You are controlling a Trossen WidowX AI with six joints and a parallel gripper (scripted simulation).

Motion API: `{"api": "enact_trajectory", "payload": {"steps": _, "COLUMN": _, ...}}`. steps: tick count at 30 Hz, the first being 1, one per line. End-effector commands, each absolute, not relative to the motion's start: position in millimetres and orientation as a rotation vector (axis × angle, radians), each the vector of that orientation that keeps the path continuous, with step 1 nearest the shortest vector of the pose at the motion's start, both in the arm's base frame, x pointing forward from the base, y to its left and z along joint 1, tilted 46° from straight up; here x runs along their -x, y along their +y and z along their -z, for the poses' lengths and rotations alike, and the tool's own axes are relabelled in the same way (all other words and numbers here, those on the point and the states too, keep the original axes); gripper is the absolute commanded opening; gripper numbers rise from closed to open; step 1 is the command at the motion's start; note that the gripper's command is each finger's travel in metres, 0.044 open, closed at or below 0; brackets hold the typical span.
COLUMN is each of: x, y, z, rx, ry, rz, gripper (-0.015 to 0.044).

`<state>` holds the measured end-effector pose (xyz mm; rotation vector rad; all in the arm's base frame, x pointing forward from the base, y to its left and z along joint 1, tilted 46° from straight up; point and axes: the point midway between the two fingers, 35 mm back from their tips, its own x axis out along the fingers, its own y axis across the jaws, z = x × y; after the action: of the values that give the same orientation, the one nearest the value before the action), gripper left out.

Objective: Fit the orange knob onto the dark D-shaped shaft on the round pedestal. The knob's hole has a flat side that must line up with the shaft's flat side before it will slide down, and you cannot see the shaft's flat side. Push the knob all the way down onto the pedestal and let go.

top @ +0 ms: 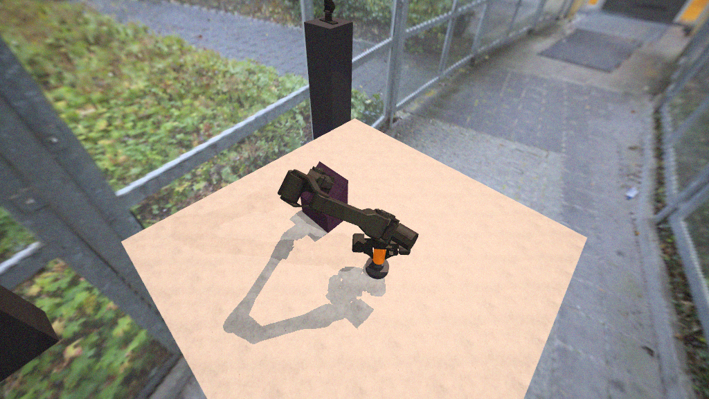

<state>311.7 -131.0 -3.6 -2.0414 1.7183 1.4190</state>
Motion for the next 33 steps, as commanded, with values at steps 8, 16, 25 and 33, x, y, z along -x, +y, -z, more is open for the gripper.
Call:
{"api": "enact_trajectory", "payload": {"steps": 8, "x": -311.9, "y": -131.6, "z": 4.4, "rx": 2.045, "ry": 1.716, "rz": -1.424, "gripper": 0.0}}
{"api": "enact_trajectory", "payload": {"steps": 16, "x": -311.6, "y": -132.0, "z": 4.5, "rx": 2.045, "ry": 1.716, "rz": -1.424, "gripper": 0.0}}
{"api": "enact_trajectory", "payload": {"steps": 25, "x": -311.3, "y": -128.4, "z": 0.6, "rx": 2.045, "ry": 1.716, "rz": -1.424, "gripper": 0.0}}
{"api": "enact_trajectory", "payload": {"steps": 33, "x": -313.4, "y": -128.8, "z": 0.5, "rx": 2.14, "ry": 1.633, "rz": -1.655, "gripper": 0.0}}
